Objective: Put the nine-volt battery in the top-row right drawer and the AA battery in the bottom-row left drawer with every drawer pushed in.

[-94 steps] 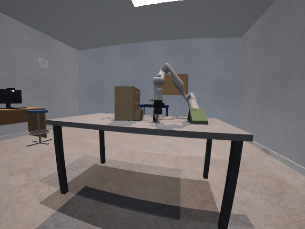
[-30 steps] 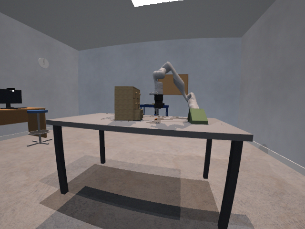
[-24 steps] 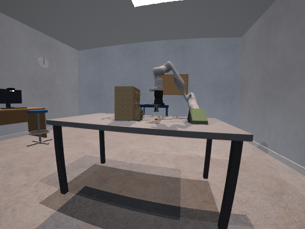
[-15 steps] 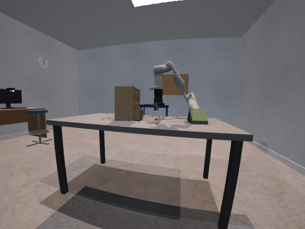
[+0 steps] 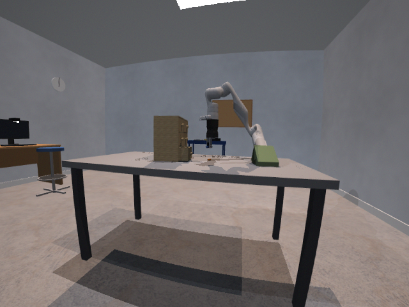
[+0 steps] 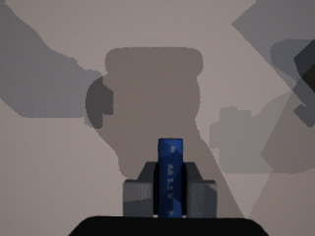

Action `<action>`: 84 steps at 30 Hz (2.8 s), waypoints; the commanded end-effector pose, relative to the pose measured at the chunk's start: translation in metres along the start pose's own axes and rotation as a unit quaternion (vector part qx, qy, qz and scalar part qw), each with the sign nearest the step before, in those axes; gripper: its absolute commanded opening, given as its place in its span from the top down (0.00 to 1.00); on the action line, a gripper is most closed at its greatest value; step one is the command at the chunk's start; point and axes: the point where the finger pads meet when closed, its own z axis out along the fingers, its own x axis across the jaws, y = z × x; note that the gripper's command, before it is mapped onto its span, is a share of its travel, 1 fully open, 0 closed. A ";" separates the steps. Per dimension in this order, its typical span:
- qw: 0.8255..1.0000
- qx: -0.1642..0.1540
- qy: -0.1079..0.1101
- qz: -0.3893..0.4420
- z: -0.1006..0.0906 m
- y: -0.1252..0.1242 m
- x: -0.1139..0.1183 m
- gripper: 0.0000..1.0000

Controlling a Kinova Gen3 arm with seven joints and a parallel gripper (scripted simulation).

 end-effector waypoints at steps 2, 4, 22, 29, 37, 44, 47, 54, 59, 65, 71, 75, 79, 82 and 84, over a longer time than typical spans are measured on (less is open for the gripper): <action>1.000 0.000 -0.001 -0.010 -0.001 0.000 0.000 0.69; 1.000 -0.001 -0.001 -0.019 0.000 0.001 0.000 0.69; 0.985 -0.009 -0.008 -0.174 0.002 0.009 0.003 0.69; 0.960 -0.012 -0.013 -0.281 0.003 0.015 0.007 0.69; 0.923 -0.013 -0.017 -0.384 0.004 0.022 0.012 0.69; 0.861 -0.011 -0.020 -0.507 0.003 0.031 0.021 0.69; 0.829 -0.009 -0.021 -0.558 0.003 0.034 0.026 0.69; 0.770 -0.007 -0.021 -0.637 0.003 0.041 0.036 0.69; 0.707 -0.004 -0.019 -0.707 0.002 0.047 0.047 0.69; 0.643 -0.001 -0.016 -0.766 0.002 0.052 0.059 0.69; 0.582 0.000 -0.012 -0.813 0.001 0.057 0.071 0.69; 0.537 0.001 -0.009 -0.843 0.001 0.060 0.080 0.69; 0.499 0.001 -0.006 -0.867 0.000 0.062 0.088 0.69; 0.482 0.002 -0.005 -0.876 0.000 0.063 0.091 0.69; 0.474 0.002 -0.004 -0.881 0.000 0.064 0.093 0.69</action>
